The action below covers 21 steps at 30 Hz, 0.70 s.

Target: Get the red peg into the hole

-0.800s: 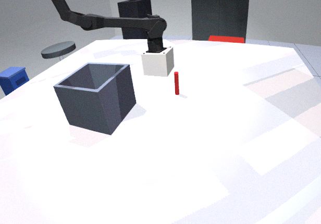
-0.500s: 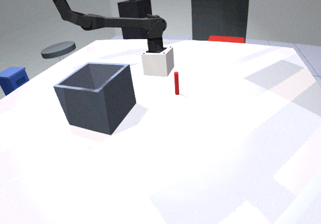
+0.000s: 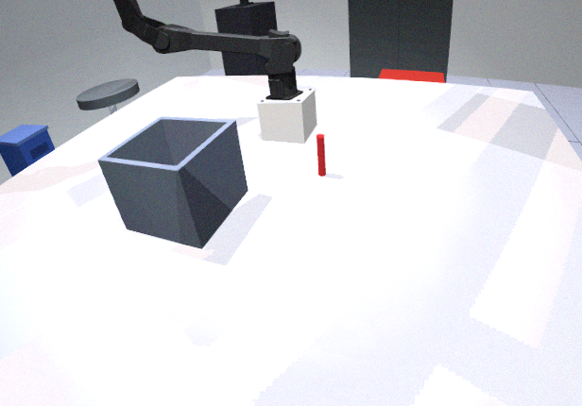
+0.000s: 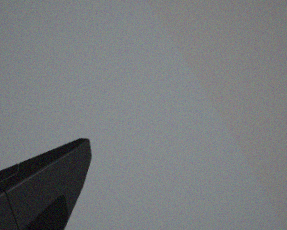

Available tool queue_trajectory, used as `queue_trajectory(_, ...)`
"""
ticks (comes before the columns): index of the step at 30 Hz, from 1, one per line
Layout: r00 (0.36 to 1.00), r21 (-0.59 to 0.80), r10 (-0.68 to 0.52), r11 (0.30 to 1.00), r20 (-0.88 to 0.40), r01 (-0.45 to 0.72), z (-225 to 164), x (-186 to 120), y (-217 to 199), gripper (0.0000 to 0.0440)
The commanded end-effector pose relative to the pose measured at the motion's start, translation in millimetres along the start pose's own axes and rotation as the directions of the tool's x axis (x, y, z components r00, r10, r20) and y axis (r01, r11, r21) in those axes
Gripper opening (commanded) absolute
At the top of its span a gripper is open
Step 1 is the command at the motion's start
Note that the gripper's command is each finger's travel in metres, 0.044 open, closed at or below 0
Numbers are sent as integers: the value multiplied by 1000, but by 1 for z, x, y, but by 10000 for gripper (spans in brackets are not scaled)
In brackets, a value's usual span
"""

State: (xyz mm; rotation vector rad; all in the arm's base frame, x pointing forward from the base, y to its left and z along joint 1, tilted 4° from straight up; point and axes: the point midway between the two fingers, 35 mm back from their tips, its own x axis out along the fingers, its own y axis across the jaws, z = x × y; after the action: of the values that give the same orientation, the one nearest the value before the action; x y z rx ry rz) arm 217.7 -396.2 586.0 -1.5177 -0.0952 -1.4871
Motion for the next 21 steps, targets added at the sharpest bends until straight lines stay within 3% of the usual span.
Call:
queue_trajectory(1,990,-32,-143,989,5,143,-9,-2,-48,440)
queue_trajectory(11,886,-91,-457,882,79,463,-13,-29,-160,440)
queue_trajectory(21,687,-112,-692,682,221,723,8,-84,-259,440)
